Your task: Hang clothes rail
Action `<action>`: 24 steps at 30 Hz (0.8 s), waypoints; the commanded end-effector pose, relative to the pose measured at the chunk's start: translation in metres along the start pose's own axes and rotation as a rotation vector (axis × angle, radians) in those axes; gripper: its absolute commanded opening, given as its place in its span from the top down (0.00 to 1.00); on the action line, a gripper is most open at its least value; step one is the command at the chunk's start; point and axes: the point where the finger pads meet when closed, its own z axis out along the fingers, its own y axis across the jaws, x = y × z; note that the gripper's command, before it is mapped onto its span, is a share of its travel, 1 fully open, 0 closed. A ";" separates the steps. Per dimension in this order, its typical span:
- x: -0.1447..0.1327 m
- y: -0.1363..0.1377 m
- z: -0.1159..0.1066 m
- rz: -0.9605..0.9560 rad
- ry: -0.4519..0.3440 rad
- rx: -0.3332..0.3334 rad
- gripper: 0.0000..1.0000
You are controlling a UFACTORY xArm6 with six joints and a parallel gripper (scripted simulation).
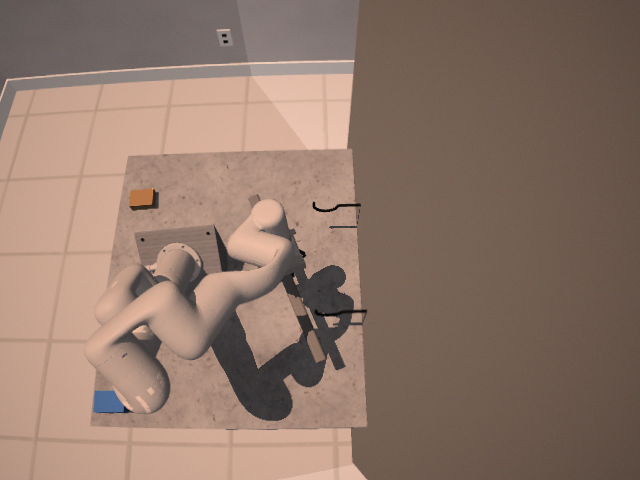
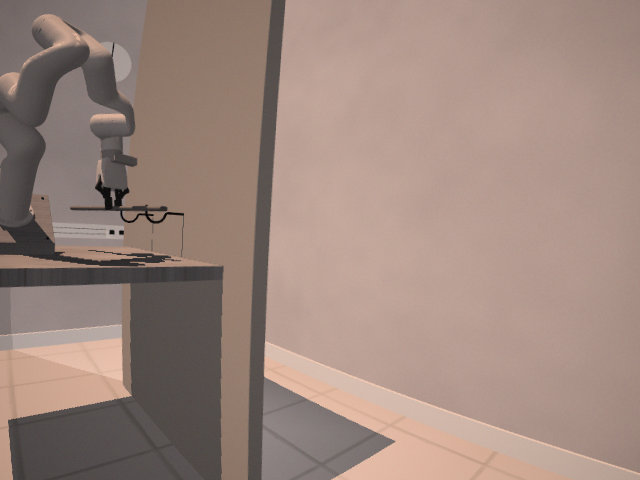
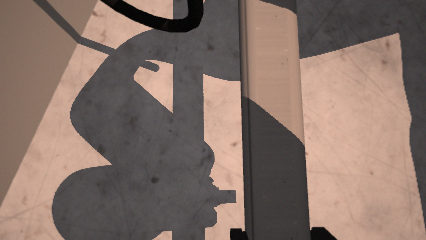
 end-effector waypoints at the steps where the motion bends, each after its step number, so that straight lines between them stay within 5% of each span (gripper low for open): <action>1: -0.003 -0.002 -0.012 0.002 -0.001 0.002 1.00; 24: -0.015 -0.007 -0.047 0.002 -0.001 0.002 1.00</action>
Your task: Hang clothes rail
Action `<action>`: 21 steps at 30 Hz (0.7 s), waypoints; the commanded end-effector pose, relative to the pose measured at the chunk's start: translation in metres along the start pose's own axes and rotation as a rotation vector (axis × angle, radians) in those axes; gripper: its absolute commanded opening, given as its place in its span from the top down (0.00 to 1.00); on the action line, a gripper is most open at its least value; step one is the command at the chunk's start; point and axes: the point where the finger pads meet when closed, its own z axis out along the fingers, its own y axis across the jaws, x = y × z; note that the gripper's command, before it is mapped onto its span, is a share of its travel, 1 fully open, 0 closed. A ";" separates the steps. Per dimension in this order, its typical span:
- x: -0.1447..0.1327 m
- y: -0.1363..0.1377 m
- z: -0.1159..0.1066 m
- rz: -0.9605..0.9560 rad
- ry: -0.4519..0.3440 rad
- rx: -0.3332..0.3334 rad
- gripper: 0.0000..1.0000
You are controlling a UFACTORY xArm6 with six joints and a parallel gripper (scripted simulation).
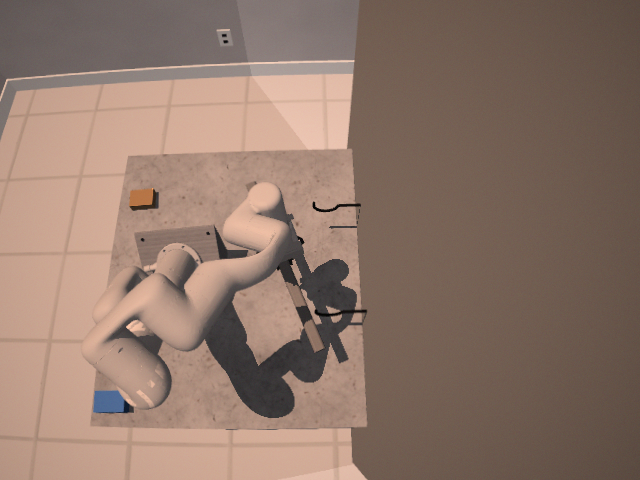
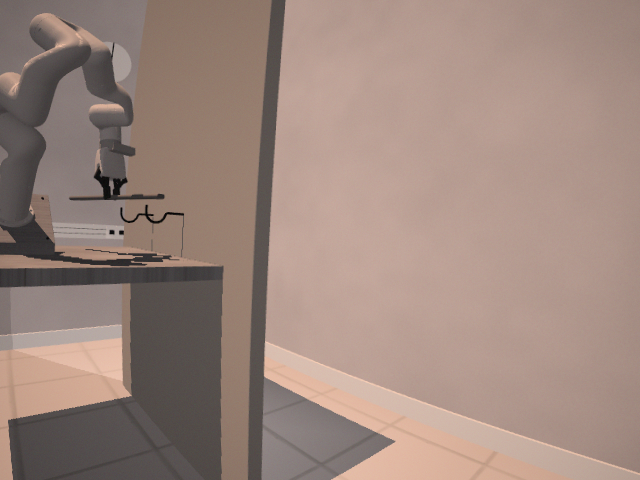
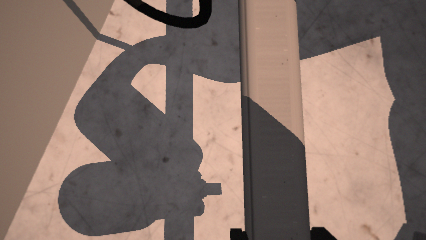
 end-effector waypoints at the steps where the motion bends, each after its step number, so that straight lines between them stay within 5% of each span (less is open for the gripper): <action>1: -0.002 -0.002 -0.008 0.002 -0.001 0.002 1.00; 21: -0.013 -0.006 -0.042 0.002 -0.001 0.002 1.00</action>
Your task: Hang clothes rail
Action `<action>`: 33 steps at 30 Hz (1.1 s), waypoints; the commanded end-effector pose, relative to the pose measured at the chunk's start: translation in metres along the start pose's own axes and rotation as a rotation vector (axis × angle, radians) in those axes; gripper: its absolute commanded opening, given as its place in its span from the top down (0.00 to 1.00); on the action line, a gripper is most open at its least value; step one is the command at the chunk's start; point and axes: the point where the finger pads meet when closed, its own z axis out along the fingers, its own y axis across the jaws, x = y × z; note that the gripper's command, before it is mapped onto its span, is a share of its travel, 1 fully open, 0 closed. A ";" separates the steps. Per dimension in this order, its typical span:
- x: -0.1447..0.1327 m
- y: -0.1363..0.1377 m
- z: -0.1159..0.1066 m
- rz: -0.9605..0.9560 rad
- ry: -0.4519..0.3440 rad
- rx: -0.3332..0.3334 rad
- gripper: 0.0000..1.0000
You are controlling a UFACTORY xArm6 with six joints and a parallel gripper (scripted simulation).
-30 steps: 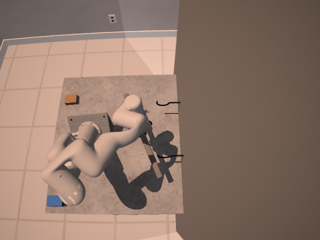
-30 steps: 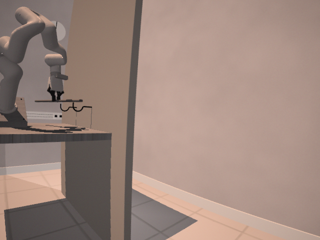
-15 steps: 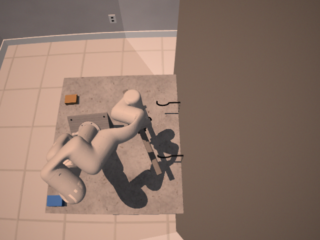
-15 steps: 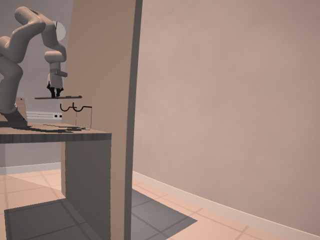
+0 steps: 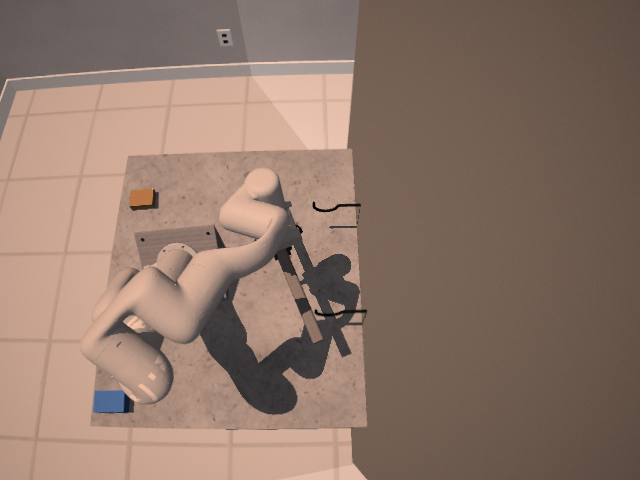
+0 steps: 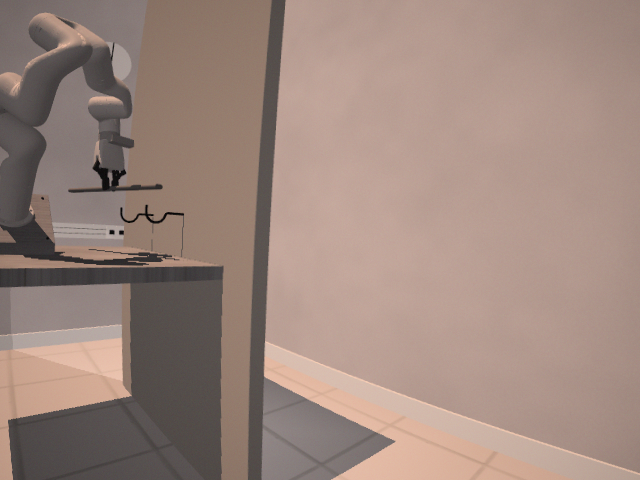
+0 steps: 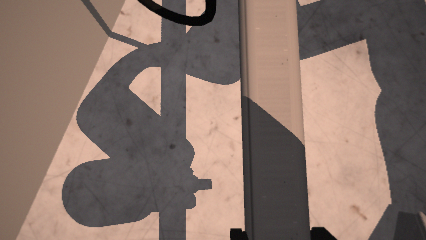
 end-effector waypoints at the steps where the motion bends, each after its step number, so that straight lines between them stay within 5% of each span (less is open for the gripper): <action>1: -0.003 -0.002 -0.010 0.002 -0.001 0.003 1.00; 33: -0.007 -0.004 -0.023 0.016 -0.001 0.000 1.00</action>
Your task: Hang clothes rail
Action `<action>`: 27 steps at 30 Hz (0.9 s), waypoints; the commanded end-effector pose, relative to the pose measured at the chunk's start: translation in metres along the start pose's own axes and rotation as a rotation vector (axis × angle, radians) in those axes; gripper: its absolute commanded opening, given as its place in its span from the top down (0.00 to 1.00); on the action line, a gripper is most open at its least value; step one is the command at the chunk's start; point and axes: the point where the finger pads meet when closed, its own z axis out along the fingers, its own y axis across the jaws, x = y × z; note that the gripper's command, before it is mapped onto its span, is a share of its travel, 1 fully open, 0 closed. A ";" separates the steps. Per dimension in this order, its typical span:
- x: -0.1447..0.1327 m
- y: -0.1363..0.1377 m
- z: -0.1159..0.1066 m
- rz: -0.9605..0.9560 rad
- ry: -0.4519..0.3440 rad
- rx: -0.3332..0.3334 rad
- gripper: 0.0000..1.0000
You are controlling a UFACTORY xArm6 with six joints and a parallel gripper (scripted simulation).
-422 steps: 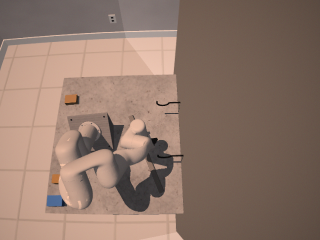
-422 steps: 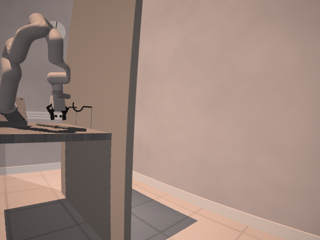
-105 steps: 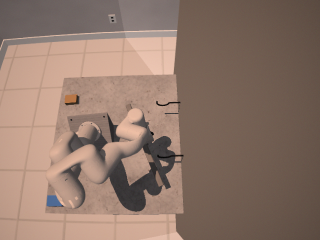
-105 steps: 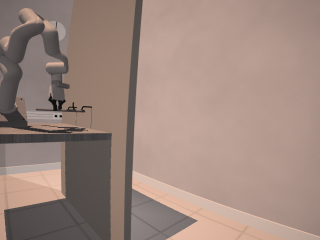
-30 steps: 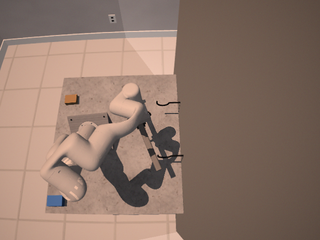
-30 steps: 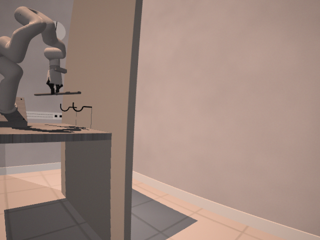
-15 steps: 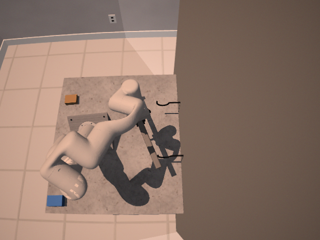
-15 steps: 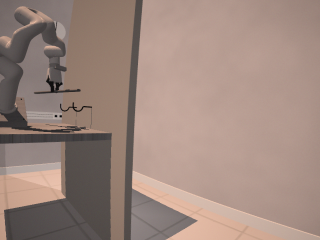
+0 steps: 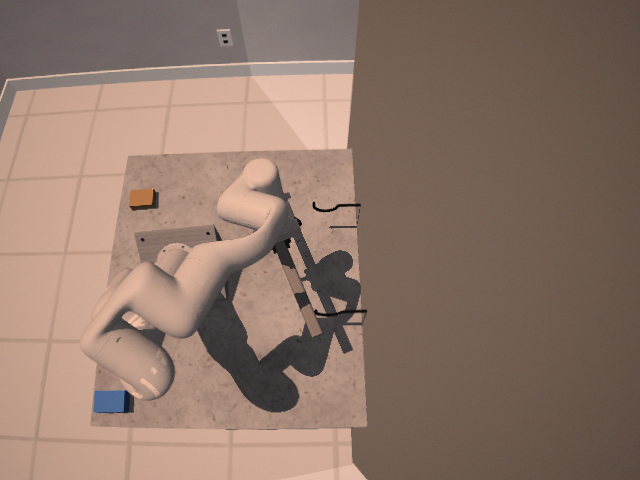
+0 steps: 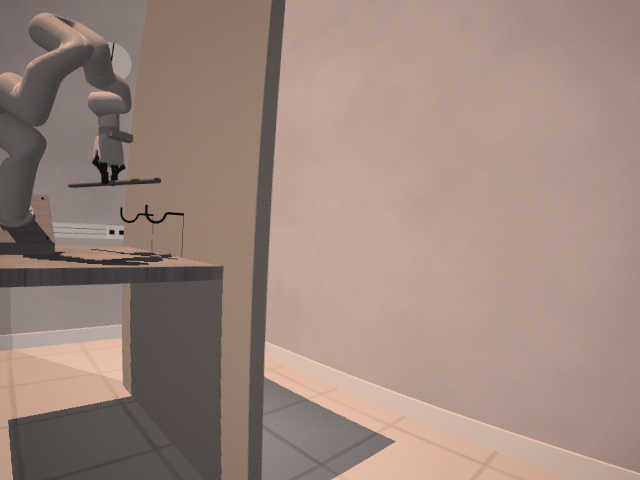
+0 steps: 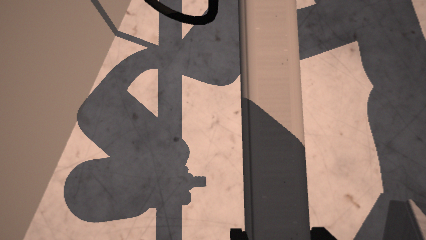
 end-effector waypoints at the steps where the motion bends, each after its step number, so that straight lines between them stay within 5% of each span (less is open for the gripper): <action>1: 0.000 -0.001 -0.001 0.019 -0.002 0.000 1.00; 27: 0.000 -0.001 -0.001 0.137 -0.002 -0.021 1.00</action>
